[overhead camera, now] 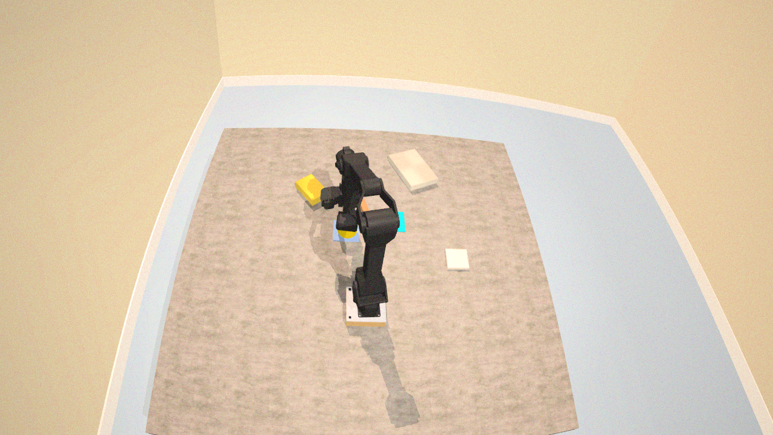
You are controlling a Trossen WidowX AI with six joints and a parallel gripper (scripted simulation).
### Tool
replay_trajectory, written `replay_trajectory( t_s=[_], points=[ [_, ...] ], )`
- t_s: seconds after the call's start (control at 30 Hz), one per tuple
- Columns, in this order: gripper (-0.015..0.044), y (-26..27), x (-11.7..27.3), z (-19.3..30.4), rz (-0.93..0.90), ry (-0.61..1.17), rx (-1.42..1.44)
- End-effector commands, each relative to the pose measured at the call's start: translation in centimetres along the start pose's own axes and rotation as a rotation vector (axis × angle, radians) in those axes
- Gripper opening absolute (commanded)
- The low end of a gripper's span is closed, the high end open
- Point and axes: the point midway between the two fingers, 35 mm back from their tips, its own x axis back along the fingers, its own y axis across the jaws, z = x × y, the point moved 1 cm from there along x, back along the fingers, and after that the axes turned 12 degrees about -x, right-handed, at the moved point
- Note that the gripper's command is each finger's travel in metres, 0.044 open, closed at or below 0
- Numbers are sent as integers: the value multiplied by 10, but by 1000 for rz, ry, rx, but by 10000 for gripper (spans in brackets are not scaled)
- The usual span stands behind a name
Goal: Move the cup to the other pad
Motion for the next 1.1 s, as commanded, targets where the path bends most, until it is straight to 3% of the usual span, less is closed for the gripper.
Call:
replay_trajectory(
  t_s=[0.0,1.07],
  points=[
    [167,6,0,0,-61,22,82],
    [167,7,-42,1,-61,22,82]
  ],
)
